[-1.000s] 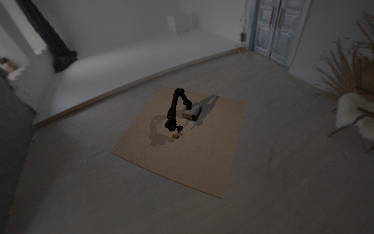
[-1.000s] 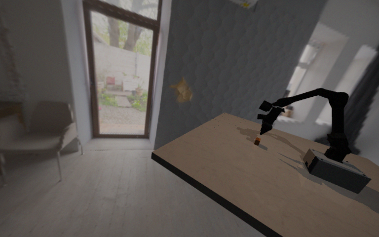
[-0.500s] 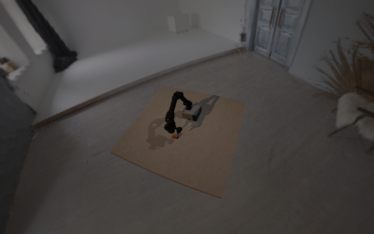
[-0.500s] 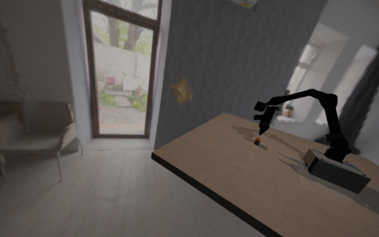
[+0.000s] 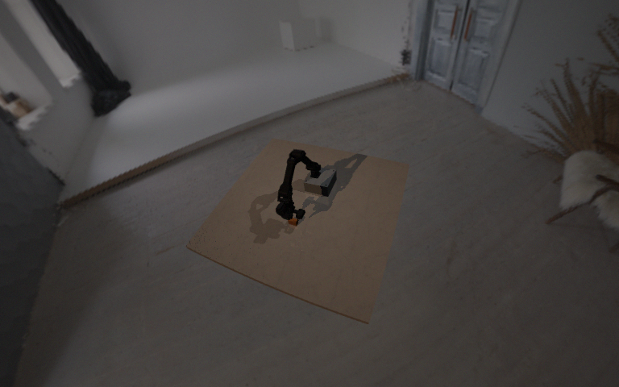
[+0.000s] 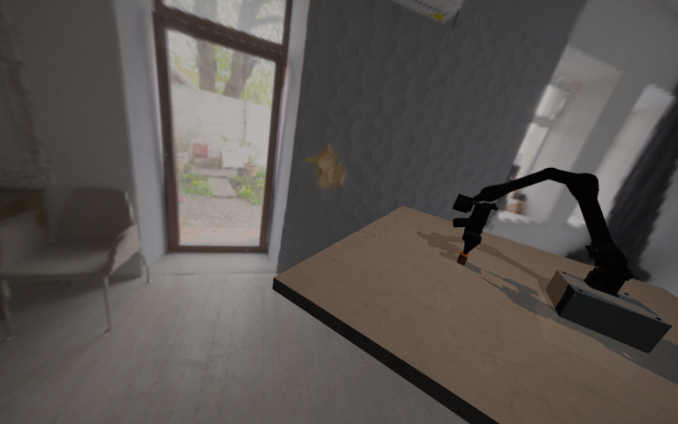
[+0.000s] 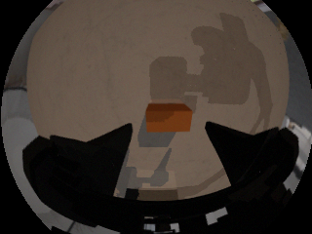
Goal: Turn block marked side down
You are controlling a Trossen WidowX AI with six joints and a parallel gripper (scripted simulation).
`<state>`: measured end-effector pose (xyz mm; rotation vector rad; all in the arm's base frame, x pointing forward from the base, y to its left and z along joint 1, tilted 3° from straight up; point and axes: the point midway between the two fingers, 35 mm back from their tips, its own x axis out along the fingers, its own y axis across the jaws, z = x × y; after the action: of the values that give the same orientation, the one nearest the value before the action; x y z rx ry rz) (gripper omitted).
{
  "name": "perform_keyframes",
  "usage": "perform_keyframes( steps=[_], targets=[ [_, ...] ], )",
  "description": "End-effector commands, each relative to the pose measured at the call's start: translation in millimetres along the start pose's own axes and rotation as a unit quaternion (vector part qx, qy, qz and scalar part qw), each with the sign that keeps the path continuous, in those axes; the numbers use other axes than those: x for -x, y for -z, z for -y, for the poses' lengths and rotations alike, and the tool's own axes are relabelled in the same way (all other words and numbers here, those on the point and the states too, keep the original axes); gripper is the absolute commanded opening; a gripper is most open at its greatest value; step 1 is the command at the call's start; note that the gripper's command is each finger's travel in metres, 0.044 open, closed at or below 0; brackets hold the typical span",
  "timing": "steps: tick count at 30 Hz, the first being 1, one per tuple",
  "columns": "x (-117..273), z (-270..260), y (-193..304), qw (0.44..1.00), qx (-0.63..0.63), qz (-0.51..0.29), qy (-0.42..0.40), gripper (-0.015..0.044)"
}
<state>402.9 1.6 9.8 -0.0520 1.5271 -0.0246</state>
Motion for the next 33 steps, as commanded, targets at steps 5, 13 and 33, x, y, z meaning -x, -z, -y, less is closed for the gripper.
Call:
perform_keyframes(
  steps=[5, 13, 33],
  targets=[
    [-14, 1, 0, 1.0, -0.001, -0.001, 0.001, 0.044],
    [-28, 1, 1, 1.0, -0.001, -0.001, 0.002, 0.044],
    [-32, 1, 1, 1.0, -0.001, -0.001, 0.002, 0.0216]
  ],
)
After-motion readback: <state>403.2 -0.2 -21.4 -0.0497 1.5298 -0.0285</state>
